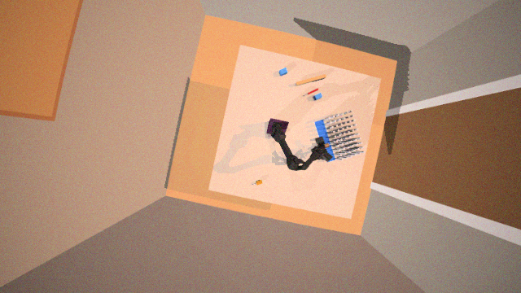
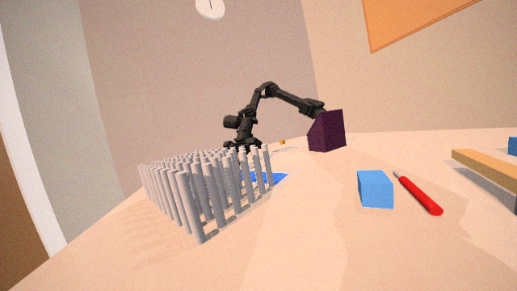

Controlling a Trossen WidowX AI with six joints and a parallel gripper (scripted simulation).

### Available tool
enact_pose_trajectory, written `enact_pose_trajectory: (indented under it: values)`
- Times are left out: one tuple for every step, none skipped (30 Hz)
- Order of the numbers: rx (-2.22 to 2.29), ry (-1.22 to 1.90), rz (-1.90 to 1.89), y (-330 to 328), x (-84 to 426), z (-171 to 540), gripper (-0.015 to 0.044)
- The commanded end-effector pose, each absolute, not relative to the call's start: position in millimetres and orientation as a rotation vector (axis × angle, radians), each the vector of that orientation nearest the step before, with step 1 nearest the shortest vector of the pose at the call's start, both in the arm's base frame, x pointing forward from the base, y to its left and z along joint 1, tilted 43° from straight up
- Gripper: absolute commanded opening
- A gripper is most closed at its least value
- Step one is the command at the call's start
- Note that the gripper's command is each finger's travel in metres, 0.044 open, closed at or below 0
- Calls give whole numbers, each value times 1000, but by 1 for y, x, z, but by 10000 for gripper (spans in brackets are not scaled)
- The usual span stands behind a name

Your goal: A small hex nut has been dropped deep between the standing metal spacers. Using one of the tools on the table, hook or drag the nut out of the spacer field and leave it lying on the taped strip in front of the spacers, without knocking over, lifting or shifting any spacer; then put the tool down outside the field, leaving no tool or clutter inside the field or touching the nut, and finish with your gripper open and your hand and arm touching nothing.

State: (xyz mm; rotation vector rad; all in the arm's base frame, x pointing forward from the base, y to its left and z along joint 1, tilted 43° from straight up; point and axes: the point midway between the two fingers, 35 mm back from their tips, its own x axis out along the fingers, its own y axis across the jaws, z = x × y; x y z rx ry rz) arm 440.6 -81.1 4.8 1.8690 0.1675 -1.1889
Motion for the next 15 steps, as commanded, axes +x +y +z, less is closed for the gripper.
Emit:
enact_pose_trajectory:
  values:
    - [1874, 163, -1184, -78, 445, 5, 0]
    - [1874, 163, -1184, -78, 446, 5, 0]
    - [1874, 163, -1184, -78, 446, 5, 0]
    - [1874, 163, -1184, -78, 447, 4, 0]
    - [1874, 163, -1184, -78, 447, 4, 0]
    - [1874, 163, -1184, -78, 447, 4, 0]
    - [1874, 163, -1184, -78, 447, 4, 0]
    - [1874, 162, -1184, -79, 447, 3, 0]
    - [1874, 162, -1184, -79, 447, 2, 0]
    - [1874, 162, -1184, -80, 447, 2, 0]
    - [1874, 162, -1184, -81, 447, 1, 0]
    - [1874, 162, -1184, -81, 447, 0, 0]
    - [1874, 162, -1184, -82, 447, -1, 0]
    - [1874, 163, -1184, -83, 447, -1, 0]
    - [1874, 163, -1184, -83, 447, -2, 0]
